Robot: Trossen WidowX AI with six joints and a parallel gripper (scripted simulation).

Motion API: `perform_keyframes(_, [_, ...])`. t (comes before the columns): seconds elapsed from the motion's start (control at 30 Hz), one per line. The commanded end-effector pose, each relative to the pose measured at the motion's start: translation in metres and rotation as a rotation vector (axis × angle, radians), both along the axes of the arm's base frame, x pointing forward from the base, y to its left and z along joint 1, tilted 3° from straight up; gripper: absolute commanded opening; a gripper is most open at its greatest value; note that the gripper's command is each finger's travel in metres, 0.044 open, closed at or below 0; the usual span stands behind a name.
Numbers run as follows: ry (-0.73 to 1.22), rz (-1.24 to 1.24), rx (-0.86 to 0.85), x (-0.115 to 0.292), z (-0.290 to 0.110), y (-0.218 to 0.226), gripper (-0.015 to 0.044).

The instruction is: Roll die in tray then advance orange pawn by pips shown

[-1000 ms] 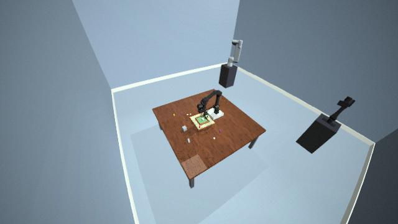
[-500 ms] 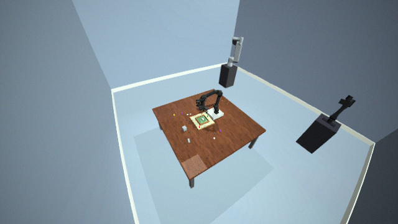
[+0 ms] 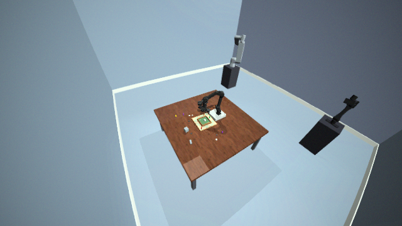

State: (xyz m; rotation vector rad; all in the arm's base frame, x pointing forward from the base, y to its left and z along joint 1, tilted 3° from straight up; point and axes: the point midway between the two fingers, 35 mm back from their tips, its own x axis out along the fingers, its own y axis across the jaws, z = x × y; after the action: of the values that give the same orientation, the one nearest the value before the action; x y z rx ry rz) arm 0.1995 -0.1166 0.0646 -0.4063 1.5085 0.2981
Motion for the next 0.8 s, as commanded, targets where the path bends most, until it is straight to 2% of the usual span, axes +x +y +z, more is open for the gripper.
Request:
perform_keyframes(0.0, [0.002,0.005,0.006,0.000,-0.006,0.001,0.0200])
perform_keyframes(0.77, [0.003,0.005,0.006,0.002,-0.040,-0.001,0.0200])
